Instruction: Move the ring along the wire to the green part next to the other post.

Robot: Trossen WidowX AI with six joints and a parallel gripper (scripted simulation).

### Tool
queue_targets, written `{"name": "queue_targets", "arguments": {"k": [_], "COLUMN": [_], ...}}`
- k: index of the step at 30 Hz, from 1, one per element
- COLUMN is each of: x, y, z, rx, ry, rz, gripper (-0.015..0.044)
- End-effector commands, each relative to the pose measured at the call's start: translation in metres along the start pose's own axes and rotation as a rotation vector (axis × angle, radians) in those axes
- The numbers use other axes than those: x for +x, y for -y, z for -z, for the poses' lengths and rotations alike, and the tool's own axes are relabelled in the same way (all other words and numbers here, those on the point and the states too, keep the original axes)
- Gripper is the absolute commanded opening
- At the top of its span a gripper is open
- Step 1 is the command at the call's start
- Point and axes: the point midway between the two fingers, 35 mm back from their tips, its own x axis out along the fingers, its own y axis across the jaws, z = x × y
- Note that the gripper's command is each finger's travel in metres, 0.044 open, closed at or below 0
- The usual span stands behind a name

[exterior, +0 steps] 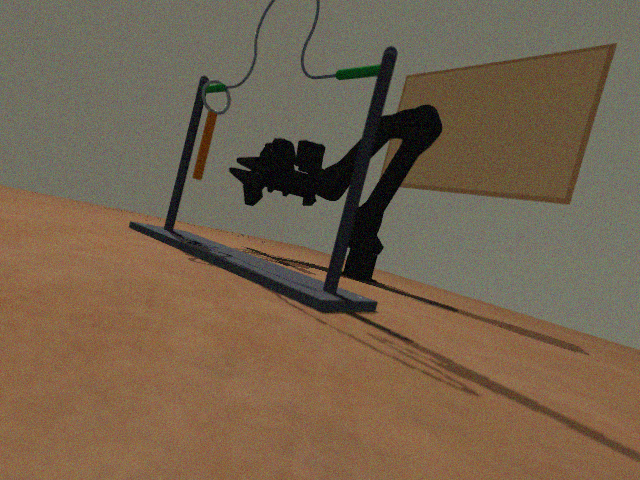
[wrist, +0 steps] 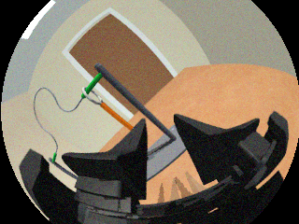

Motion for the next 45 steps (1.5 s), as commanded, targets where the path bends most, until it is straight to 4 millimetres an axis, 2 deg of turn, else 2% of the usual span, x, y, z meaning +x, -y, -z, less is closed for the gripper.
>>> {"name": "queue_targets", "arguments": {"k": [1, 8, 17, 24, 29, 34, 45], "x": [0.006, 0.010, 0.008, 0.009, 0.030, 0.052, 0.061], "y": [0.005, 0.008, -0.001, -0.002, -0.012, -0.033, -0.036], "z": [0.025, 0.066, 0.112, 0.112, 0.096, 0.077, 0.074], "rx": [-0.152, -0.420, -0.736, -0.741, -0.693, -0.628, -0.618], "ry": [-0.030, -0.064, -0.081, -0.081, -0.060, -0.022, -0.015], "rz": [-0.035, -0.099, -0.190, -0.191, -0.196, -0.211, -0.214], "gripper": [0.0160, 0.0160, 0.0160, 0.0160, 0.0160, 0.0160, 0.0160]}}
